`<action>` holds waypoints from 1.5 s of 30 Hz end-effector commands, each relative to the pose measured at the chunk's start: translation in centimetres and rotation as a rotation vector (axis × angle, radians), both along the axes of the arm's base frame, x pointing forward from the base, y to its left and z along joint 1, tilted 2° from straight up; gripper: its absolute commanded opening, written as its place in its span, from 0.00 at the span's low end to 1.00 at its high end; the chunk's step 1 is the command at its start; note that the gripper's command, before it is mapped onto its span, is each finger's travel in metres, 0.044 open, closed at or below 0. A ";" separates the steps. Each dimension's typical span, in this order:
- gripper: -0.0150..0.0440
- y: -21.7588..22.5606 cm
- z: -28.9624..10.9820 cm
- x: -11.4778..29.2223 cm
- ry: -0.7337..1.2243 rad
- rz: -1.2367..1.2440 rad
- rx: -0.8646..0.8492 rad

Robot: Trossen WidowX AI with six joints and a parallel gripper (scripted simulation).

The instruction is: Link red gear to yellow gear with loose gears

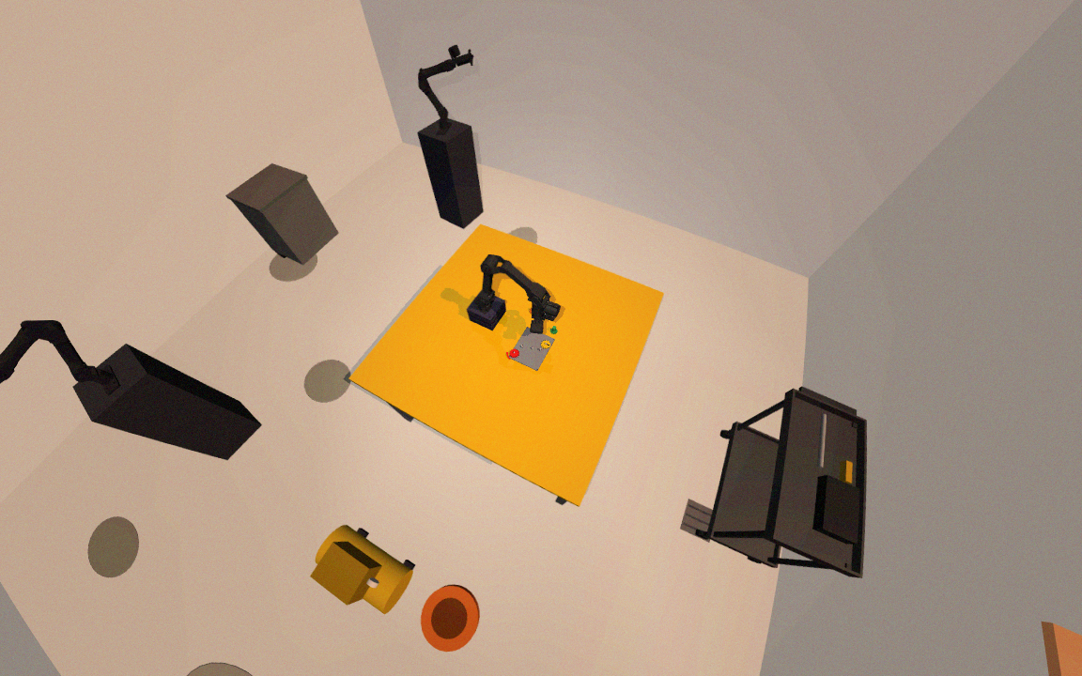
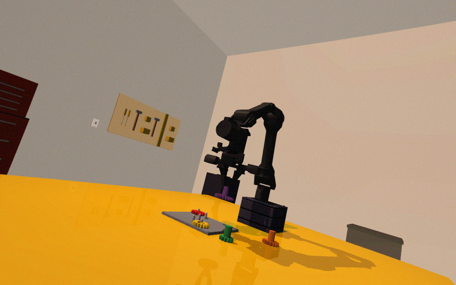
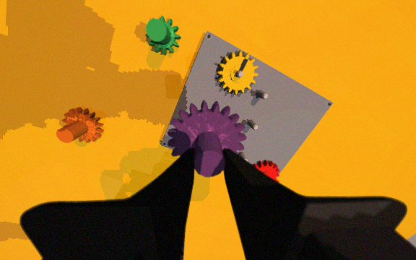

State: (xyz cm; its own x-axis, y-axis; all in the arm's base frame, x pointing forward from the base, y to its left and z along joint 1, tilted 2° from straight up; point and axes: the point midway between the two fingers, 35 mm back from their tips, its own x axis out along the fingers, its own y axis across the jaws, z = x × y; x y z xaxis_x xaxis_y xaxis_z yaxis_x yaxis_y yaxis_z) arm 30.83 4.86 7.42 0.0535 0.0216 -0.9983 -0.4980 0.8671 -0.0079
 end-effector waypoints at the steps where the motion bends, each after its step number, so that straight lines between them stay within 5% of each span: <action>1: 0.25 -0.8 -0.6 -0.3 0.006 0.006 0.004; 45: 0.25 -9.4 -4.8 -3.1 0.008 0.006 -0.002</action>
